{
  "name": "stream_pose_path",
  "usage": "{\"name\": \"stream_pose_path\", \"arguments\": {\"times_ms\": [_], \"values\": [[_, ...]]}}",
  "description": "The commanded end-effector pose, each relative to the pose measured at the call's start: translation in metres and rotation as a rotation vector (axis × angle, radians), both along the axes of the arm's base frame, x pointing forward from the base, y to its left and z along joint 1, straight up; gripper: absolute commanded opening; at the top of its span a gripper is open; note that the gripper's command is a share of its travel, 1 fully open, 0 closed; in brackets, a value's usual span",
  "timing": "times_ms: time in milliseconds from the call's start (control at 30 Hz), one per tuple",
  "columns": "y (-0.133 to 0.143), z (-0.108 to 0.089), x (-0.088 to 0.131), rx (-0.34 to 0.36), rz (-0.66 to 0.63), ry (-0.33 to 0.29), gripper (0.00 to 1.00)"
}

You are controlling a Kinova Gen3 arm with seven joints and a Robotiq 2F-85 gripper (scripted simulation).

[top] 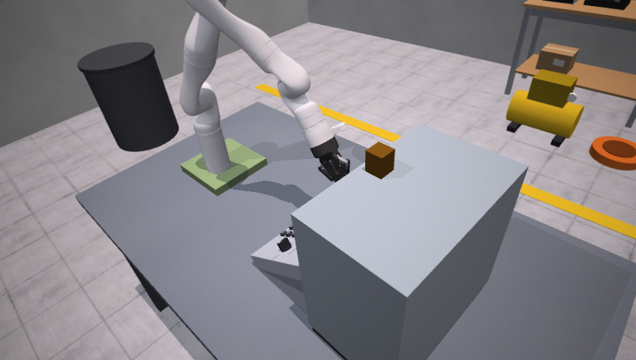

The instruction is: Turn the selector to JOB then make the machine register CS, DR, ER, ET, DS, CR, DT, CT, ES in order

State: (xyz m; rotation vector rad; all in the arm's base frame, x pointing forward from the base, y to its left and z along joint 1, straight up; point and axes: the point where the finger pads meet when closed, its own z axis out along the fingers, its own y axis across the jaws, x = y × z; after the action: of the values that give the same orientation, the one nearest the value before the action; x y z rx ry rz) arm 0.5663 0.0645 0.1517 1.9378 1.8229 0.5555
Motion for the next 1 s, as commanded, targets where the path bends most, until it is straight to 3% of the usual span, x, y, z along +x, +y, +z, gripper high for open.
{"name": "stream_pose_path", "arguments": {"times_ms": [0, 333, 667, 967], "values": [[0.0, 0.003, -0.001, 0.0, 0.0, -0.002, 0.1], [0.0, 0.002, -0.003, 0.0, 0.0, -0.002, 0.1], [0.002, -0.015, -0.029, 0.0, 0.0, -0.002, 0.1], [0.002, -0.017, -0.028, 0.0, 0.0, -0.002, 0.1]]}}
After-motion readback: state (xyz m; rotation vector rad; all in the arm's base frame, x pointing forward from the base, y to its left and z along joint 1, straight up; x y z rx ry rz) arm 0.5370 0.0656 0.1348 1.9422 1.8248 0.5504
